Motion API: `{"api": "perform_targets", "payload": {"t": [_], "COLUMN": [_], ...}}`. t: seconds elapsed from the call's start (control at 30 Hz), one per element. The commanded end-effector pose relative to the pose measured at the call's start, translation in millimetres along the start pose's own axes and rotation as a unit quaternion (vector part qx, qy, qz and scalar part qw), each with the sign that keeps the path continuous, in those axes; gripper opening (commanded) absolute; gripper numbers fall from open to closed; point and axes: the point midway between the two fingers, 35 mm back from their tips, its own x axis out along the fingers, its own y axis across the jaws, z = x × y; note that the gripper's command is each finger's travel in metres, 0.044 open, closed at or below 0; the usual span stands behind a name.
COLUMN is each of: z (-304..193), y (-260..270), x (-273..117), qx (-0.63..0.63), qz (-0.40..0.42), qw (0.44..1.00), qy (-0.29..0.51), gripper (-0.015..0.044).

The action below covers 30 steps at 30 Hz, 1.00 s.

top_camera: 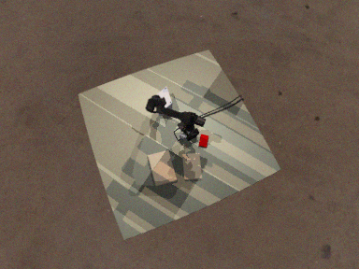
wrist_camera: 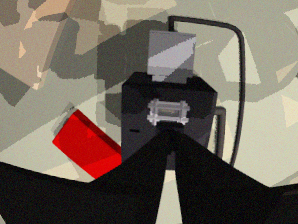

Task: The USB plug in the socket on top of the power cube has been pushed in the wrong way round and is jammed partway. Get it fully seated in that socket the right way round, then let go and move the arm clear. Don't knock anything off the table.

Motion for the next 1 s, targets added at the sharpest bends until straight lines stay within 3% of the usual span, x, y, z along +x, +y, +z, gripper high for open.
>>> {"api": "perform_targets", "payload": {"t": [0.0,0.5,0.97], "z": [0.0,0.1,0.1], "y": [-0.5,-0.5,-0.5], "x": [0.3,1.0,1.0], "qx": [-0.023,-0.221,-0.395], "qz": [-0.001,-0.001,-0.001], "qw": [1.000,0.975,0.919], "qy": [0.000,0.000,0.000], "gripper": [0.0000,0.0000,0.0000]}}
